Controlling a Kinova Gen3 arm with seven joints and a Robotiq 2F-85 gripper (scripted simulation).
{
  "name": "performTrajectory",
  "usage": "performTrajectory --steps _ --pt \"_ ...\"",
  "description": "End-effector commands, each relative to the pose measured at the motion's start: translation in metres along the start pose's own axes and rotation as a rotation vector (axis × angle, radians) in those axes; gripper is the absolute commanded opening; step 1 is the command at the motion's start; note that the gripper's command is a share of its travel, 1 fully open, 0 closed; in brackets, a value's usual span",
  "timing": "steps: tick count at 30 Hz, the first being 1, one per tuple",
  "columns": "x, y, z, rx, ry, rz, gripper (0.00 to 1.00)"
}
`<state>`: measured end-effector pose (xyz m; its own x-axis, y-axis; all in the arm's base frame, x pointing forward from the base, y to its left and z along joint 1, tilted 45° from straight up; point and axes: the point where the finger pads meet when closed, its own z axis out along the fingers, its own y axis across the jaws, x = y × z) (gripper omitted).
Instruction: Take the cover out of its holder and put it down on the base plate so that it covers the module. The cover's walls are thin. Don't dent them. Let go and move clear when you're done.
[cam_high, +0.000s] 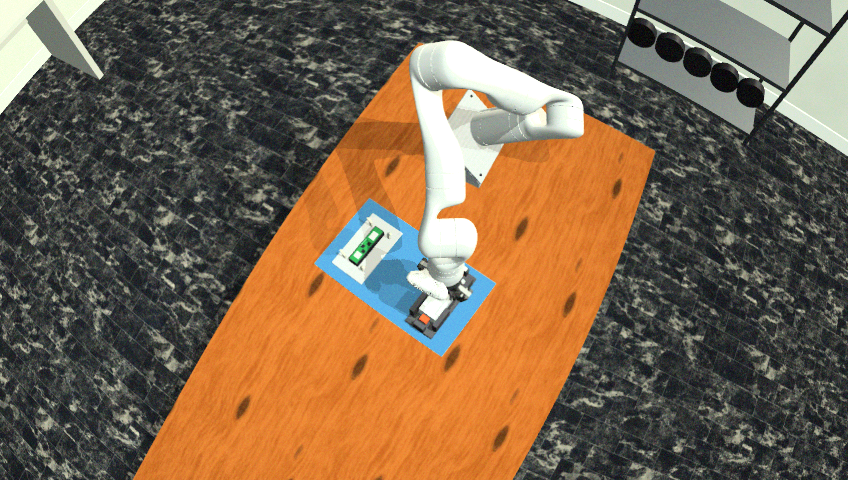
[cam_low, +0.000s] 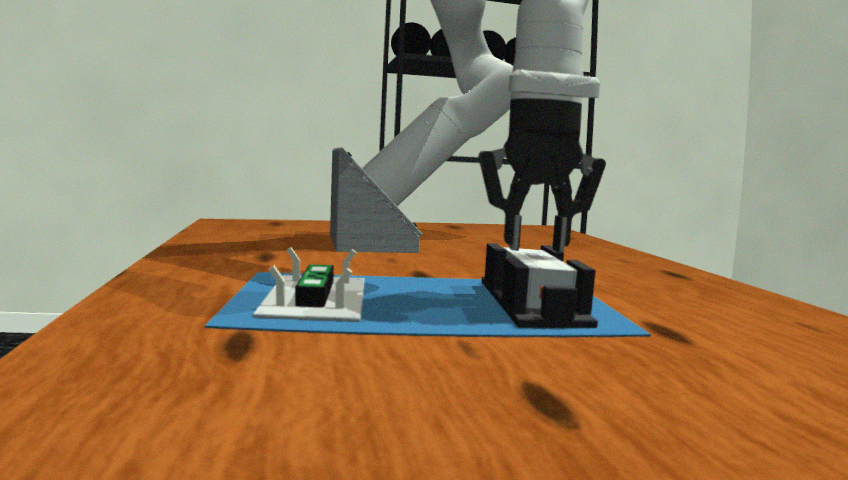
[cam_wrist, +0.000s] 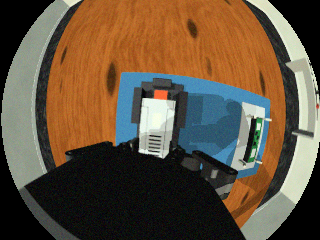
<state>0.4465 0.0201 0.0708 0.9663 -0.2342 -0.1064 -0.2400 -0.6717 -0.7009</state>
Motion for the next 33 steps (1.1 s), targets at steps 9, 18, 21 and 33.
performTrajectory --steps 9,18,21,33 --pt "0.0032 0.0015 -0.0152 -0.002 0.013 0.004 0.0" --pt "0.003 0.001 -0.0146 -0.001 0.012 0.003 0.01" --pt "0.003 0.001 -0.0146 -0.001 0.012 0.003 0.01" --pt "0.003 0.001 -0.0146 -0.001 0.012 0.003 0.0"
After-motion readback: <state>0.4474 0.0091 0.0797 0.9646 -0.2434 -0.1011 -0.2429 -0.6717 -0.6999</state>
